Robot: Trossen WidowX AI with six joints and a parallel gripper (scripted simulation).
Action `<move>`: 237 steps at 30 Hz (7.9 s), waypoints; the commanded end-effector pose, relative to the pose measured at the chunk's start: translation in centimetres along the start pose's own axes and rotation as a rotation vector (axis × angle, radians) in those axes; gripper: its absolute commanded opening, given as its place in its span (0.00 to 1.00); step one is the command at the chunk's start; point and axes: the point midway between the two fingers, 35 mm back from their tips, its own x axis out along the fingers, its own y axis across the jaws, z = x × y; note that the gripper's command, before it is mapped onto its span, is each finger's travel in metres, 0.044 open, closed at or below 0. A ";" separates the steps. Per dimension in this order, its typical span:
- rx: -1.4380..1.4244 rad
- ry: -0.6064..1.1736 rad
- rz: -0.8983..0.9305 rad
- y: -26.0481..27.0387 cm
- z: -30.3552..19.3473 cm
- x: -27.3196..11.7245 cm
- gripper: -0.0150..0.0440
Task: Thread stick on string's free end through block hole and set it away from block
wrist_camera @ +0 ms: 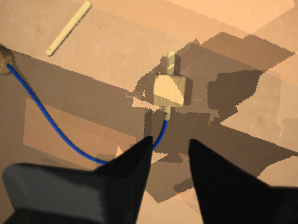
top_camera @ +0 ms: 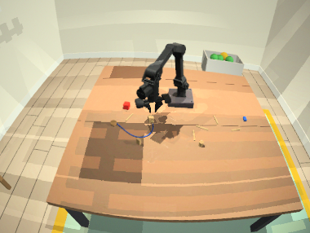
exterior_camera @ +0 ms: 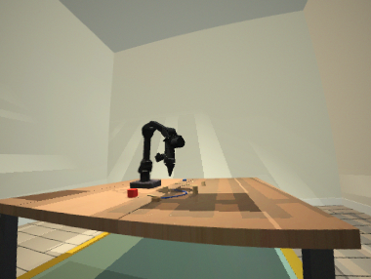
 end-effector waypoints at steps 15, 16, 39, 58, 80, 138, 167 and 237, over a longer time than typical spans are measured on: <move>-1.246 0.000 0.008 0.1 2.2 -0.1 0.47; -1.339 0.000 0.009 0.2 2.4 -0.1 0.47; -2.432 -0.011 0.017 0.1 4.5 -0.1 0.47; -3.141 -0.025 0.016 0.0 5.5 -0.1 0.47; -3.141 -0.025 0.016 0.0 5.5 0.1 0.47; -3.137 -0.030 0.010 0.1 5.5 7.7 0.38; -3.140 -0.015 0.109 0.2 5.8 8.0 0.25; -3.114 0.028 0.097 0.4 11.8 7.9 0.25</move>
